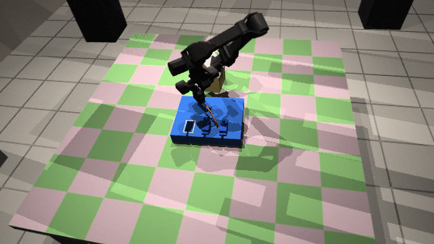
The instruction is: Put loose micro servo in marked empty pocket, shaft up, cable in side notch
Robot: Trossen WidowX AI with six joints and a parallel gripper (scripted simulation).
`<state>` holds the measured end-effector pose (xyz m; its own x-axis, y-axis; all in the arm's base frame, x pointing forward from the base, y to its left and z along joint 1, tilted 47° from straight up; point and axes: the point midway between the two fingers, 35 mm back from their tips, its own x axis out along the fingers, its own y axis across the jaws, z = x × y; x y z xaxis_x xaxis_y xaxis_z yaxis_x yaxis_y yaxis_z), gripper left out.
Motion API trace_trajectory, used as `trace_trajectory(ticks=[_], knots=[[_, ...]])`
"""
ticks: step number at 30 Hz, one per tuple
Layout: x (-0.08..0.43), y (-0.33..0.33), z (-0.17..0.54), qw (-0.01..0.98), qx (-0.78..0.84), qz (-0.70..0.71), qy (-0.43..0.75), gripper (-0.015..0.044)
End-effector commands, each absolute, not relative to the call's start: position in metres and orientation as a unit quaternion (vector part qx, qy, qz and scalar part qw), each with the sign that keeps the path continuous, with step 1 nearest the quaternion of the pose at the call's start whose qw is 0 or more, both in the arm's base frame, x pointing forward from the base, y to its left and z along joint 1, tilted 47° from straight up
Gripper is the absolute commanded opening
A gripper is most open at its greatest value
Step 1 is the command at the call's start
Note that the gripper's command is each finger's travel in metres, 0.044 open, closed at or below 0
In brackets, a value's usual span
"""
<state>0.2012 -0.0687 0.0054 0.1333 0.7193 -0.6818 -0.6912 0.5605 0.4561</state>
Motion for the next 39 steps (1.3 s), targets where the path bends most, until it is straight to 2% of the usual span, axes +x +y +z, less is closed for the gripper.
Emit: trace_trajectory(ticks=[1,5,22,39], knots=[[0.217,-0.074,0.007,0.756,0.013,0.466,0.46,0.0],[0.232,-0.077,0.007,0.756,0.013,0.466,0.46,0.0],[0.233,-0.095,-0.013,0.756,0.019,0.462,0.464,0.0],[0.233,-0.096,-0.013,0.723,0.222,0.319,0.571,0.0]])
